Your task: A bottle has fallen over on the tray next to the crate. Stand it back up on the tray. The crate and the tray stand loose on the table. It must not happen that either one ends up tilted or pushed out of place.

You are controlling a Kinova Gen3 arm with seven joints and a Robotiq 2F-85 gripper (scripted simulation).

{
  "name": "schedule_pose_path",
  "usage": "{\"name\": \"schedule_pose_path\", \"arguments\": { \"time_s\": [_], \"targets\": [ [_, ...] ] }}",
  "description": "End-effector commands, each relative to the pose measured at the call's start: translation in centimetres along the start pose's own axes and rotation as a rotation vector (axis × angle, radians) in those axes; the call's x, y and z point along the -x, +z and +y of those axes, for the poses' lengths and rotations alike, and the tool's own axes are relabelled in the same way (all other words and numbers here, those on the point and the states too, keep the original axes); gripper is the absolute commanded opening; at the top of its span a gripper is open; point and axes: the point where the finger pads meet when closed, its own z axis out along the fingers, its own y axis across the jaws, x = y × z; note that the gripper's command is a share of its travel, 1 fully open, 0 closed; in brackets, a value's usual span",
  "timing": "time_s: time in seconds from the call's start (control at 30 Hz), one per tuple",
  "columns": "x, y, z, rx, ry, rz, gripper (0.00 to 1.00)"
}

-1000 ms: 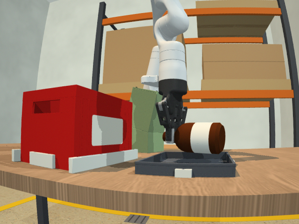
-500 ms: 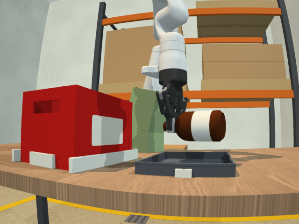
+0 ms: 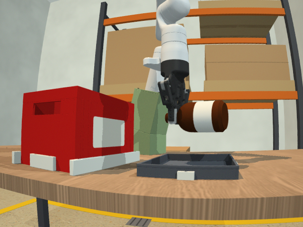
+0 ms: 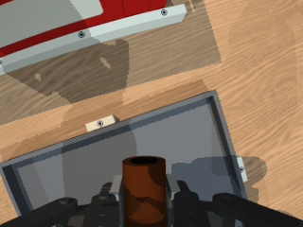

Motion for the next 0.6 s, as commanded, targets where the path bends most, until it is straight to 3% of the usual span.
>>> {"name": "schedule_pose_path", "arguments": {
  "time_s": [0.0,0.57],
  "targets": [
    [0.4,-0.7,-0.3,-0.011,-0.008,-0.004,0.00],
    [0.4,-3.0,-0.3,-0.011,-0.008,-0.004,0.00]
  ]
}}
